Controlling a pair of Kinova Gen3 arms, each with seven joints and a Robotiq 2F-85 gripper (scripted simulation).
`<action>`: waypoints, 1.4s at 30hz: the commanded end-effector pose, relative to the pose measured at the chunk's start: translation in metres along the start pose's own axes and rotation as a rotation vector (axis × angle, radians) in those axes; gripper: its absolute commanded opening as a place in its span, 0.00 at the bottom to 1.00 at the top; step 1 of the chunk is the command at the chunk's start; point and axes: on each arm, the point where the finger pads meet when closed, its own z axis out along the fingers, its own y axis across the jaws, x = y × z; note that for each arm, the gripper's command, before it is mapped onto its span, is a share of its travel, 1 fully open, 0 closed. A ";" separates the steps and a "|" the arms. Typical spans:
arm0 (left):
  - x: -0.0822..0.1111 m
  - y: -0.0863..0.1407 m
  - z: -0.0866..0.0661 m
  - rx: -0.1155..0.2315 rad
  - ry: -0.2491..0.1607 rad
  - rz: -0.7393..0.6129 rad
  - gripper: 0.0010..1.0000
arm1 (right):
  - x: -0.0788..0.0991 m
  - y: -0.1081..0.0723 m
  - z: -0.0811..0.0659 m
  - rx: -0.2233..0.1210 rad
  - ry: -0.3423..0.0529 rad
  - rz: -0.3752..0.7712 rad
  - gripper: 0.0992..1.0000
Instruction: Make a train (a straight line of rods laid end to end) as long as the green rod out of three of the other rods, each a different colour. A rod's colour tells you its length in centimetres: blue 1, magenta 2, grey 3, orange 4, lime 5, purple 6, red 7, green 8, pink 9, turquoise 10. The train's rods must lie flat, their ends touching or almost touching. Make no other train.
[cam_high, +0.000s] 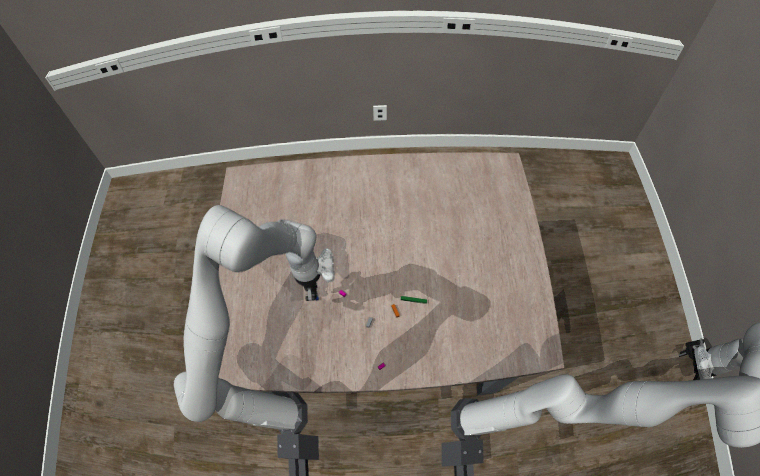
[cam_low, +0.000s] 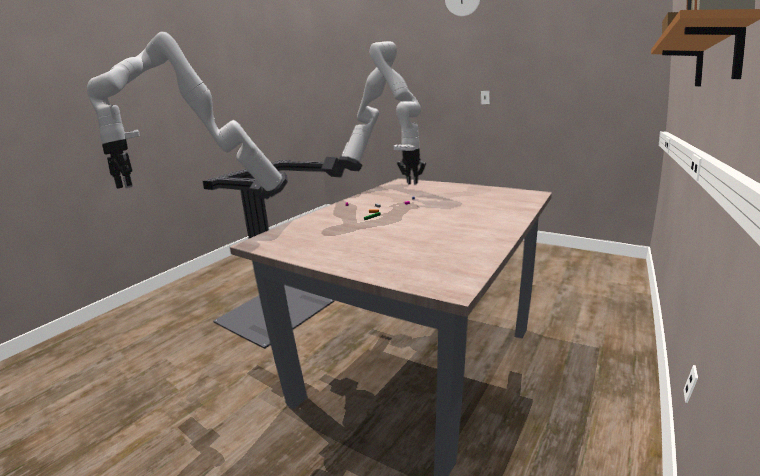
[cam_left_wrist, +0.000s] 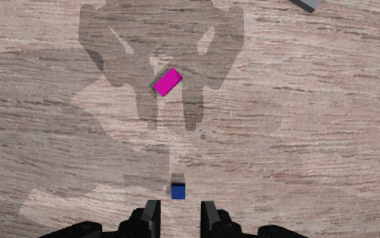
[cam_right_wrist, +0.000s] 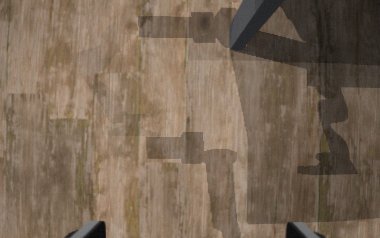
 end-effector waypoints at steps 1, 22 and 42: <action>0.000 -0.001 0.001 0.002 0.001 0.000 0.32 | 0.000 0.000 -0.001 -0.001 -0.001 0.000 1.00; 0.000 -0.002 0.027 0.002 0.001 0.000 0.32 | 0.000 0.000 -0.001 -0.001 -0.001 0.000 1.00; 0.000 -0.002 0.047 0.002 0.001 0.000 0.32 | 0.000 0.000 -0.001 -0.001 -0.001 0.000 1.00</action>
